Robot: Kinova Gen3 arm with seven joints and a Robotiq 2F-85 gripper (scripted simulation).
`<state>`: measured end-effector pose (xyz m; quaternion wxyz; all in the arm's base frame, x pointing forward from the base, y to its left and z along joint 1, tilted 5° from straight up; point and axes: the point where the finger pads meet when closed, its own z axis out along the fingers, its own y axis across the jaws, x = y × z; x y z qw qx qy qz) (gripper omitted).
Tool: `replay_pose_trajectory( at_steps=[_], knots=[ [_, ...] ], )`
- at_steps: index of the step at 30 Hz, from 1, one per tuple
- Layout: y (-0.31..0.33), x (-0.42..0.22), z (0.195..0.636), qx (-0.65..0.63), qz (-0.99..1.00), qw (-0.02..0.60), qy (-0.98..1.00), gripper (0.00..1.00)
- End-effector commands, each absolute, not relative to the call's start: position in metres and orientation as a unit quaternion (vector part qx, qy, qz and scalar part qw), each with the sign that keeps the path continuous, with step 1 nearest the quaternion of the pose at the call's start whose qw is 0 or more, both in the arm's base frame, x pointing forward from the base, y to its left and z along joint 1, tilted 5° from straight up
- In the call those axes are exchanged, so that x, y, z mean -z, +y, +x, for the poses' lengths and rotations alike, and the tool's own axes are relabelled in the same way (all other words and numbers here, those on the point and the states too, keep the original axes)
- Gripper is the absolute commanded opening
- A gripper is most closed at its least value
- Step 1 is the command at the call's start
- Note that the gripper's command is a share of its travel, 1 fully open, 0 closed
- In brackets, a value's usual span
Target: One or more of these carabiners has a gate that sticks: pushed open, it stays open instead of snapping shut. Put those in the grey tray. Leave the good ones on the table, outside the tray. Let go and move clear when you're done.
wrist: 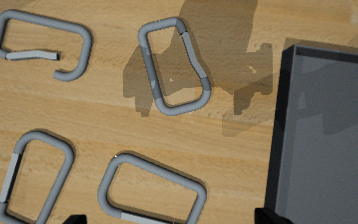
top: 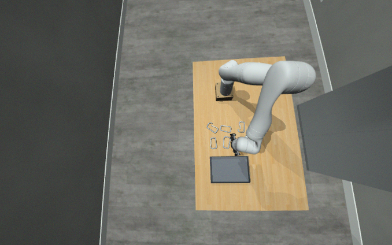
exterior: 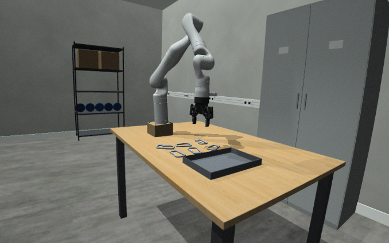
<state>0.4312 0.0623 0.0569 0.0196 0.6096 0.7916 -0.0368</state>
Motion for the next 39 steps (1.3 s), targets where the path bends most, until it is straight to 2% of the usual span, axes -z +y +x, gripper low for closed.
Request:
replay_pose_trajectory(
  at_steps=[1,2,3,19,20,36,37,39],
  knots=[
    [0.065,-0.060,0.433,0.034,0.608,0.021,0.793,1.00],
    [0.065,-0.060,0.433,0.034,0.608,0.021,0.793,1.00],
    [0.063,-0.107,0.428,0.036,0.610,0.020,0.792,1.00],
    [0.063,-0.107,0.428,0.036,0.610,0.020,0.792,1.00],
    [0.061,-0.156,0.425,0.038,0.610,0.019,0.791,1.00],
    [0.061,-0.156,0.425,0.038,0.610,0.019,0.791,1.00],
    [0.061,-0.204,0.422,0.040,0.611,0.019,0.790,1.00],
    [0.061,-0.204,0.422,0.040,0.611,0.019,0.790,1.00]
  ],
)
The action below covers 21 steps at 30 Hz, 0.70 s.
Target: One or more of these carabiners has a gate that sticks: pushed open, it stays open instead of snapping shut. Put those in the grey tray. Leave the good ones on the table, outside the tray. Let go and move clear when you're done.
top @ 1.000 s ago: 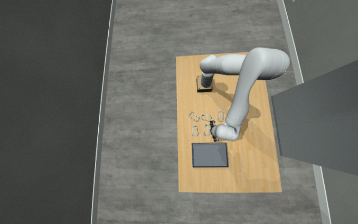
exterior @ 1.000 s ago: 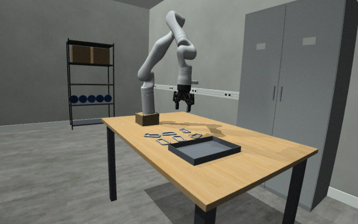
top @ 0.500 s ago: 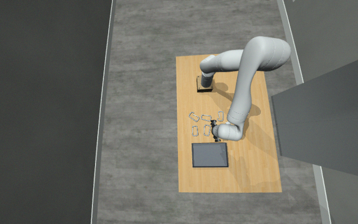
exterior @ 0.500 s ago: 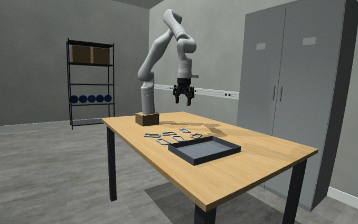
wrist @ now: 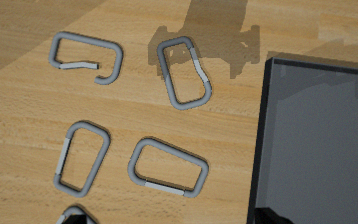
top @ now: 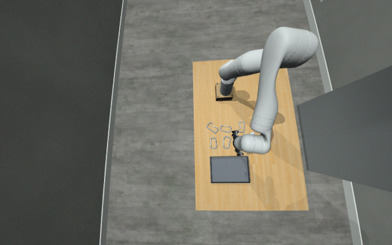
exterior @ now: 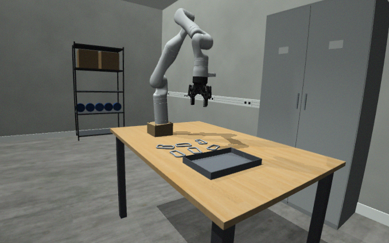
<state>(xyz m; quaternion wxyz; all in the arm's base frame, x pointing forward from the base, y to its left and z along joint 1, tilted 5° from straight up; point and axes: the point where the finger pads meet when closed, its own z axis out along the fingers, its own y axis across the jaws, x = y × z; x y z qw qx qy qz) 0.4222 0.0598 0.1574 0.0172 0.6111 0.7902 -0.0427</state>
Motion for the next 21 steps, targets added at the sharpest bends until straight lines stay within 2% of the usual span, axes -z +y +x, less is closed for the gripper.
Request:
replay_pose_trajectory(
  at_steps=[1,14,15,21],
  knots=[
    [0.0611,-0.2041,0.4216,0.040,0.611,0.019,0.790,1.00],
    [0.0611,-0.2041,0.4216,0.040,0.611,0.019,0.790,1.00],
    [0.0603,-0.2030,0.4214,0.036,0.716,0.024,0.697,1.00],
    [0.0603,-0.2030,0.4214,0.034,0.740,0.025,0.672,1.00]
  ],
)
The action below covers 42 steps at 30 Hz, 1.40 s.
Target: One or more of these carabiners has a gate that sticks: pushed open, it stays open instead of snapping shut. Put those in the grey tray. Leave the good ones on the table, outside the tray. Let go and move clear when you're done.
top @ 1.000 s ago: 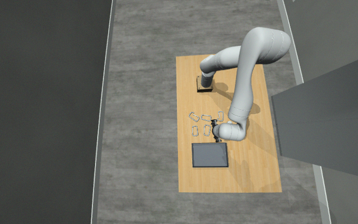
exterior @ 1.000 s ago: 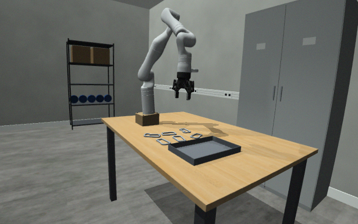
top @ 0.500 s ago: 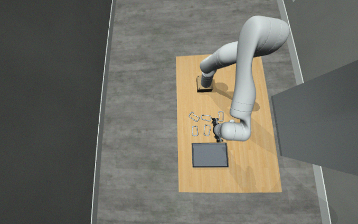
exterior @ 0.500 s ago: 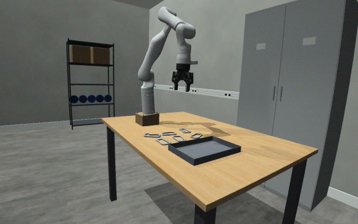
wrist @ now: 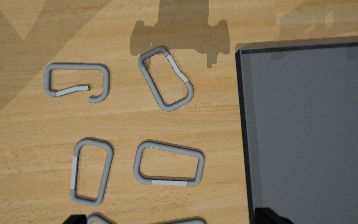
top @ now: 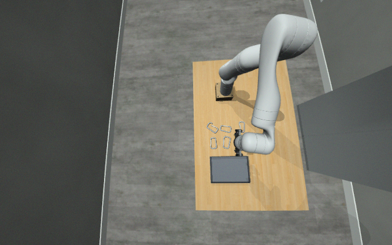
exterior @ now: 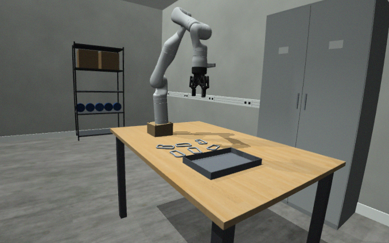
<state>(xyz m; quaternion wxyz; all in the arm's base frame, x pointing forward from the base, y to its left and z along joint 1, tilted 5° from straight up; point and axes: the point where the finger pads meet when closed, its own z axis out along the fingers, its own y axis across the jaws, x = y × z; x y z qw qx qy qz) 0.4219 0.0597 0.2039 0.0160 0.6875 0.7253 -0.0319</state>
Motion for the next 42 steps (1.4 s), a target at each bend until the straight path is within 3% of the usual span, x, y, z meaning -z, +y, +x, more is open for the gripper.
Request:
replay_pose_trajectory(
  at_steps=[1,10,11,16,27,28,42],
  knots=[
    [0.060,-0.203,0.421,0.034,0.740,0.025,0.672,1.00],
    [0.060,-0.203,0.421,0.034,0.740,0.025,0.672,1.00],
    [0.058,-0.203,0.422,0.027,0.827,0.030,0.561,1.00],
    [0.058,-0.203,0.422,0.026,0.846,0.031,0.531,1.00],
    [0.058,-0.203,0.422,0.026,0.846,0.031,0.531,1.00],
    [0.019,-0.168,0.392,0.025,0.853,0.031,0.521,1.00],
    [0.019,-0.168,0.392,0.025,0.853,0.031,0.521,1.00]
  ],
)
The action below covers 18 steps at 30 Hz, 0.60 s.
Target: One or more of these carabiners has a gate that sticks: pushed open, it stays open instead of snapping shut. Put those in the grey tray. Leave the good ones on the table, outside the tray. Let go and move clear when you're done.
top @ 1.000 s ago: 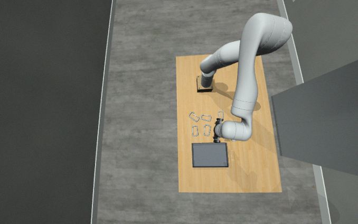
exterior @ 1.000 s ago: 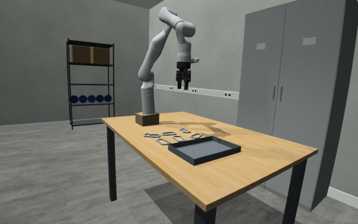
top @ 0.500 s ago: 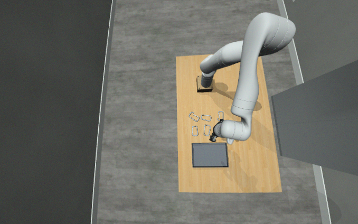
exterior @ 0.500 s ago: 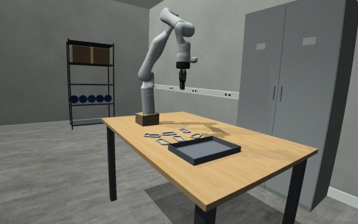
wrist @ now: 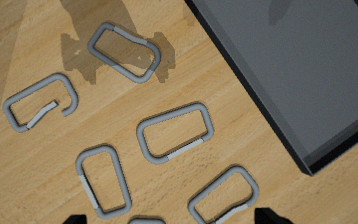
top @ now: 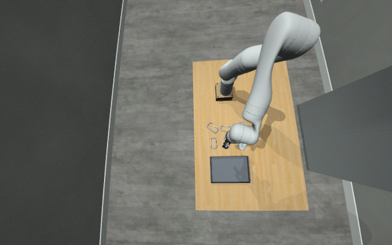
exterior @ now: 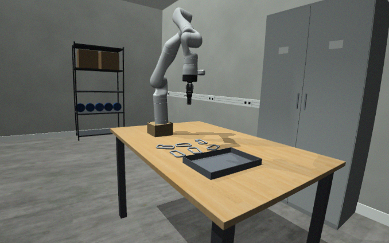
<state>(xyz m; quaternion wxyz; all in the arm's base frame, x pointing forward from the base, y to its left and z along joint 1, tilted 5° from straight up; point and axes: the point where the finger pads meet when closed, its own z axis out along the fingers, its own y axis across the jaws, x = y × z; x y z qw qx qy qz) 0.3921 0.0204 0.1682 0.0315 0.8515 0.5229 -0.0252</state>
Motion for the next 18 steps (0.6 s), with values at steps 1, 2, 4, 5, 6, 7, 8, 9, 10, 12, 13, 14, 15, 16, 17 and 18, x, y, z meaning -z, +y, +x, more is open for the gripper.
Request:
replay_pose_trajectory(
  at_steps=[1,2,4,5,6,7,8,9,10,12,13,14,15,16,17,18],
  knots=[
    [0.019,-0.168,0.392,0.025,0.853,0.031,0.521,1.00],
    [0.019,-0.168,0.392,0.025,0.853,0.031,0.521,1.00],
    [-0.017,-0.133,0.362,0.024,0.857,0.032,0.514,1.00],
    [-0.017,-0.133,0.362,0.024,0.857,0.032,0.514,1.00],
    [-0.017,-0.133,0.362,0.024,0.857,0.032,0.514,1.00],
    [-0.017,-0.133,0.362,0.024,0.857,0.032,0.514,1.00],
    [-0.017,-0.133,0.362,0.024,0.857,0.032,0.514,1.00],
    [-0.017,-0.133,0.362,0.024,0.857,0.032,0.514,1.00],
    [-0.017,-0.133,0.362,0.024,0.857,0.032,0.514,1.00],
    [-0.017,-0.133,0.362,0.024,0.857,0.032,0.514,1.00],
    [-0.017,-0.133,0.362,0.024,0.857,0.032,0.514,1.00],
    [-0.017,-0.133,0.362,0.024,0.857,0.032,0.514,1.00],
    [-0.017,-0.133,0.362,0.024,0.857,0.032,0.514,1.00],
    [-0.017,-0.133,0.362,0.024,0.857,0.032,0.514,1.00],
    [-0.017,-0.133,0.362,0.024,0.857,0.032,0.514,1.00],
    [-0.017,-0.133,0.362,0.024,0.857,0.032,0.514,1.00]
  ],
)
